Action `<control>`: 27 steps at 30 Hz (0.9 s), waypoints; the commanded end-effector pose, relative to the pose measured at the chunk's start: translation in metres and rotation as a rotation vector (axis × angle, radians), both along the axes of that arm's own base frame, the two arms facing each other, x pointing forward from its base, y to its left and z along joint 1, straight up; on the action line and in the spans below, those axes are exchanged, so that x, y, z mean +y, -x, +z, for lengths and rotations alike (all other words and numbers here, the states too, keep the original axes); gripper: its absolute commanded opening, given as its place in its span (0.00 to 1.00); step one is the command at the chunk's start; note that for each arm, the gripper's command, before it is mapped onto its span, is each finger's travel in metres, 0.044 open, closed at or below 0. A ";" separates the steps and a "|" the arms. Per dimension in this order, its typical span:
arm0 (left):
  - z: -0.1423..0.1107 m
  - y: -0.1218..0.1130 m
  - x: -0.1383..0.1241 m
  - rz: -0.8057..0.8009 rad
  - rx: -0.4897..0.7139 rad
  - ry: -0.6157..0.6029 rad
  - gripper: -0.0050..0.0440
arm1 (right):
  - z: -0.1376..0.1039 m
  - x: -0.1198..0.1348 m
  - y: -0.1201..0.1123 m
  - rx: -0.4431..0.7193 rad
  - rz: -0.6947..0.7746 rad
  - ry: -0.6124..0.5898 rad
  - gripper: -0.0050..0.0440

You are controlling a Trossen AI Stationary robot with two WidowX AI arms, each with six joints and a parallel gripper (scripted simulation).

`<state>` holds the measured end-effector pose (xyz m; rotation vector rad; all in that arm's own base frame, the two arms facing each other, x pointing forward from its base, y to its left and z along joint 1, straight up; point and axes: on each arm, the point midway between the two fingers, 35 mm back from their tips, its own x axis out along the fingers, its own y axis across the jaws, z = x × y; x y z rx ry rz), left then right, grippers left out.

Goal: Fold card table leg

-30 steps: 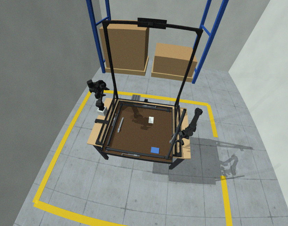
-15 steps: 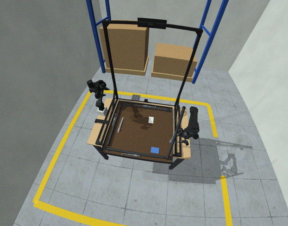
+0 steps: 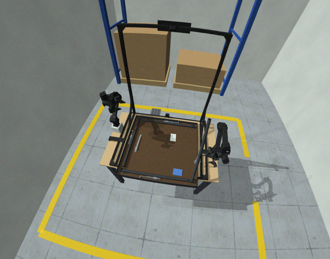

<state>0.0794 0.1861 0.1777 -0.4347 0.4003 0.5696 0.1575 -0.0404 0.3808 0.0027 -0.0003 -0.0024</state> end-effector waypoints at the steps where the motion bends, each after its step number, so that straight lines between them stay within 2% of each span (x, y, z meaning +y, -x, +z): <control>1: 0.006 0.004 0.001 -0.021 -0.025 0.106 0.69 | 0.000 0.000 0.000 0.000 0.002 0.003 0.92; 10: 0.013 0.004 -0.009 -0.026 -0.102 0.319 0.69 | 0.000 0.000 0.000 0.000 0.002 0.003 0.92; 15: 0.014 0.005 -0.009 -0.017 -0.100 0.322 0.69 | 0.000 0.000 0.000 0.000 0.002 0.003 0.92; 21: 0.062 0.033 -0.016 0.240 -0.059 0.359 0.69 | 0.000 0.000 0.000 0.000 0.002 0.003 0.92; 27: 0.064 0.034 -0.016 0.249 -0.058 0.357 0.69 | 0.000 0.000 0.000 0.000 0.002 0.003 0.92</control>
